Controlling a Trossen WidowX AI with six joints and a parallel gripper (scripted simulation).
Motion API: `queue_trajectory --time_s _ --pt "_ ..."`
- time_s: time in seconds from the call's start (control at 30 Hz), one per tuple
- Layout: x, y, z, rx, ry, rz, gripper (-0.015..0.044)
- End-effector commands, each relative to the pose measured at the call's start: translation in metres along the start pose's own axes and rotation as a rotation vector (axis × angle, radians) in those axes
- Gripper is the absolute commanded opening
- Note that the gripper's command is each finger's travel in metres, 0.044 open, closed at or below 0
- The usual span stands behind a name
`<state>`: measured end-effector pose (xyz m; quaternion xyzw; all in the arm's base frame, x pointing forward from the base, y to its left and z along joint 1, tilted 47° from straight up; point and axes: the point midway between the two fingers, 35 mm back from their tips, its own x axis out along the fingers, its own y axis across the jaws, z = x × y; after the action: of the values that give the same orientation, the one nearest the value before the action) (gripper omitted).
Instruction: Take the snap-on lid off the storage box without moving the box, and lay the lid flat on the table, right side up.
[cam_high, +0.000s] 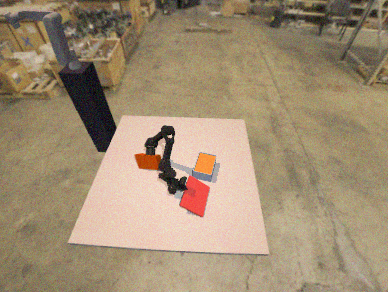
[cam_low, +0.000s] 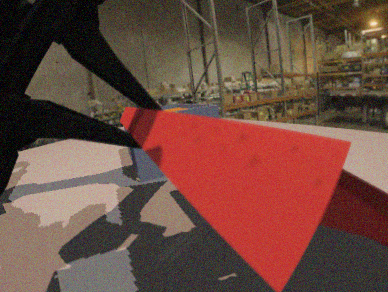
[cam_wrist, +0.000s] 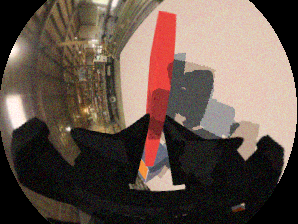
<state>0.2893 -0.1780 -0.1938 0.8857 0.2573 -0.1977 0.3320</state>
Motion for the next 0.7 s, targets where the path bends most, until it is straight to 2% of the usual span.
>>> queue_trajectory --time_s 0.0,0.67 --pt "0.007 -0.012 -0.001 0.013 -0.002 -0.024 0.0" --pt "0.017 -0.025 -0.001 0.013 -0.001 -0.024 0.0"
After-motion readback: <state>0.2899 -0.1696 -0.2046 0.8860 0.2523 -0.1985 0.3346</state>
